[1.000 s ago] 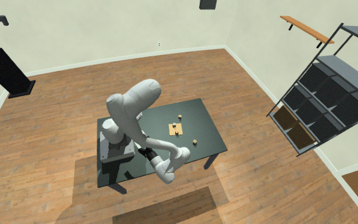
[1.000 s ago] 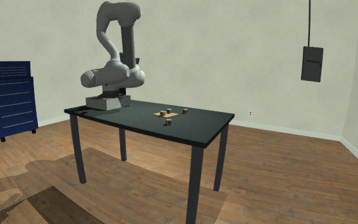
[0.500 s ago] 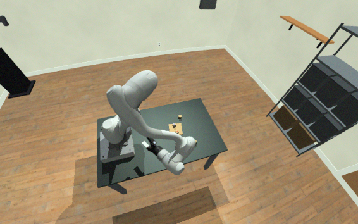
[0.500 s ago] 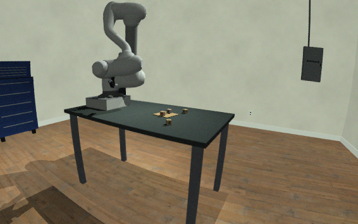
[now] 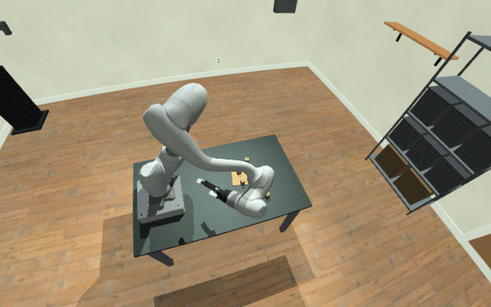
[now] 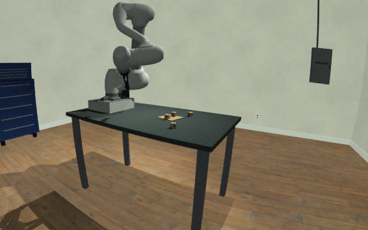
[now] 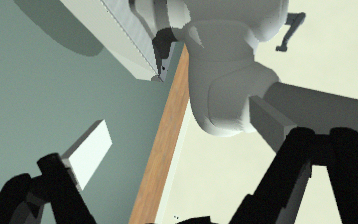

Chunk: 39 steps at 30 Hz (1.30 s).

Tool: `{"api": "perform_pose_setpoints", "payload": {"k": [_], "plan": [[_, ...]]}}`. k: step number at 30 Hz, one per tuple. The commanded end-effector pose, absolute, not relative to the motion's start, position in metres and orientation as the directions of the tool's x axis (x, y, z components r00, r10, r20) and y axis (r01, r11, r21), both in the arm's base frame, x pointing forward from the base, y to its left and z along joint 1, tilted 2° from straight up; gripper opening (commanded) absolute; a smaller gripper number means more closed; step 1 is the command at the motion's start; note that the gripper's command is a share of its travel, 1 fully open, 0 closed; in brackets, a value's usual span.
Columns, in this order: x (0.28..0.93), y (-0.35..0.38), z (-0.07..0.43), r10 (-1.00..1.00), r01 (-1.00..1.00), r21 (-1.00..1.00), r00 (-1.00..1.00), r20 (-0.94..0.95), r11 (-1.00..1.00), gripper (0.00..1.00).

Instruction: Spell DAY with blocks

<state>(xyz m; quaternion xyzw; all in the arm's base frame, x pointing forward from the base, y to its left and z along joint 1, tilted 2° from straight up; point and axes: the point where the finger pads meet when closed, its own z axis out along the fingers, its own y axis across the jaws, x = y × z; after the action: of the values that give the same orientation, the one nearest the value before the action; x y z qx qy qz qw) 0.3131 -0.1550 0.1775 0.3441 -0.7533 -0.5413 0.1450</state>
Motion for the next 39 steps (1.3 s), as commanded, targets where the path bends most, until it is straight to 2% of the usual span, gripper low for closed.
{"api": "perform_pose_setpoints", "payload": {"k": [1, 12, 14, 21, 29, 31, 32, 39], "plan": [[0.329, -0.157, 0.175, -0.733, -0.475, 0.868, -0.641, -0.227, 0.147, 1.0], [0.381, -0.151, 0.174, -0.855, -0.73, 0.683, -0.332, -0.398, -0.034, 1.0], [0.381, -0.151, 0.174, -0.855, -0.73, 0.683, -0.332, -0.398, -0.034, 1.0], [0.423, -0.142, 0.18, -0.886, -0.826, 0.519, -0.054, -0.46, -0.219, 1.0], [0.465, -0.129, 0.192, -0.855, -0.834, 0.358, 0.231, -0.464, -0.419, 1.0], [0.465, -0.129, 0.192, -0.855, -0.834, 0.358, 0.231, -0.464, -0.419, 1.0], [0.478, -0.125, 0.196, -0.834, -0.821, 0.314, 0.31, -0.456, -0.477, 1.0], [0.515, -0.108, 0.212, -0.74, -0.741, 0.193, 0.536, -0.407, -0.643, 1.0]]}}
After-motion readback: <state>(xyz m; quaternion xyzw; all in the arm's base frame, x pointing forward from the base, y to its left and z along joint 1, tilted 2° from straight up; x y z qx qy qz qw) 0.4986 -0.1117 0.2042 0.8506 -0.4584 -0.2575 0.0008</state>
